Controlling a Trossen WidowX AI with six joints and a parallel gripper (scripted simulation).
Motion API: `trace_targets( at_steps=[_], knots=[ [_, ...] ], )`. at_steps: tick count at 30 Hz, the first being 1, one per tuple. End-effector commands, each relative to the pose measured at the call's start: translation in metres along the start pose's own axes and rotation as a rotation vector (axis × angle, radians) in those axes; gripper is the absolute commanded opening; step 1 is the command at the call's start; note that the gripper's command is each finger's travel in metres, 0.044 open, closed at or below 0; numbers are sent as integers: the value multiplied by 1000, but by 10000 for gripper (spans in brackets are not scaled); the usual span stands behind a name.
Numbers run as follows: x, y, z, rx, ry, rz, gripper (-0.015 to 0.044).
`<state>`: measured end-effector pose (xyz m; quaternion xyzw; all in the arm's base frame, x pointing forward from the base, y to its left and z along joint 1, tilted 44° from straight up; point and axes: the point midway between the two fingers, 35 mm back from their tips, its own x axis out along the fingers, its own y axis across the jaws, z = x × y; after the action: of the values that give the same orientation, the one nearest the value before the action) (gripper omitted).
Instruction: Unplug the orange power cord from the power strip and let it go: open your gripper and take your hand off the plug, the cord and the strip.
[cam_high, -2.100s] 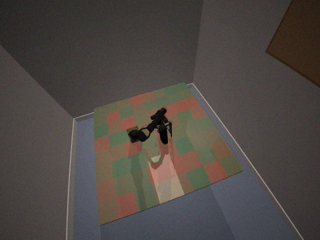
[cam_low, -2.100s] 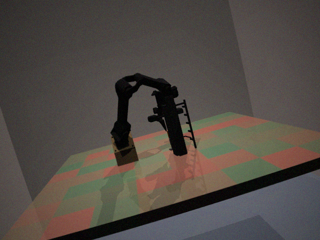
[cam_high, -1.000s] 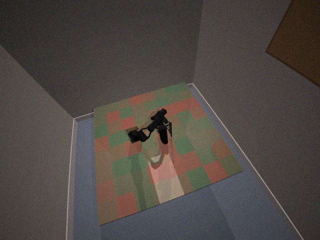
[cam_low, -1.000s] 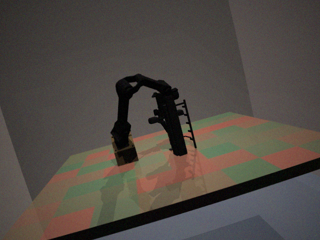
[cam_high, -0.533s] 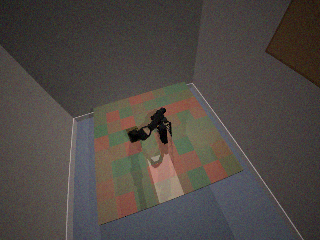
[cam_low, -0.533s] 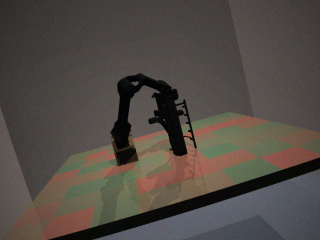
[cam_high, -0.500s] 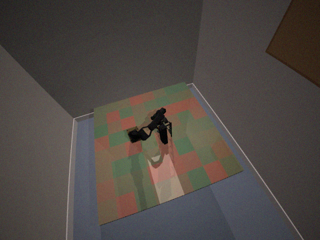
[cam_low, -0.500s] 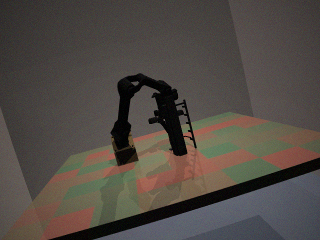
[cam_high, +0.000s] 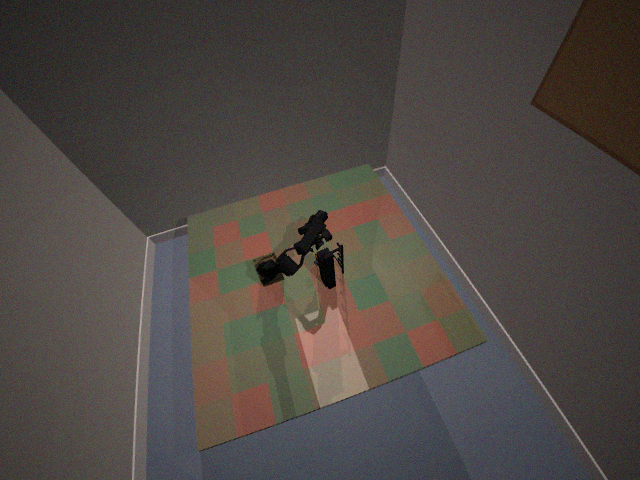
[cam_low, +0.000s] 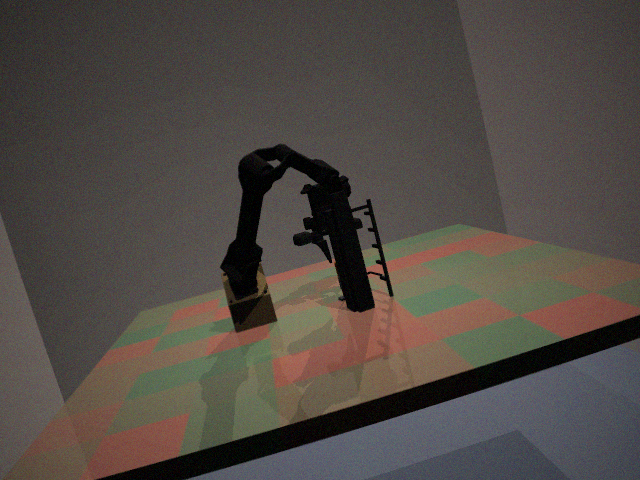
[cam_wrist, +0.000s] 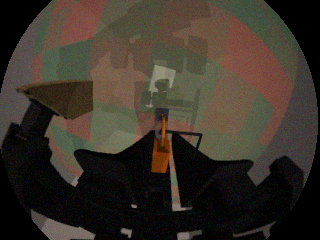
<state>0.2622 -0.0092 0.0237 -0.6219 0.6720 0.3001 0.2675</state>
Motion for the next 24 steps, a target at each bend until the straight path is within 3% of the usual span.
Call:
trace_targets(
  at_steps=[1,24],
  knots=[
    [0,0,0,-3,1,0,160],
    [-8,0,-10,2,2,-3,160]
  ],
)
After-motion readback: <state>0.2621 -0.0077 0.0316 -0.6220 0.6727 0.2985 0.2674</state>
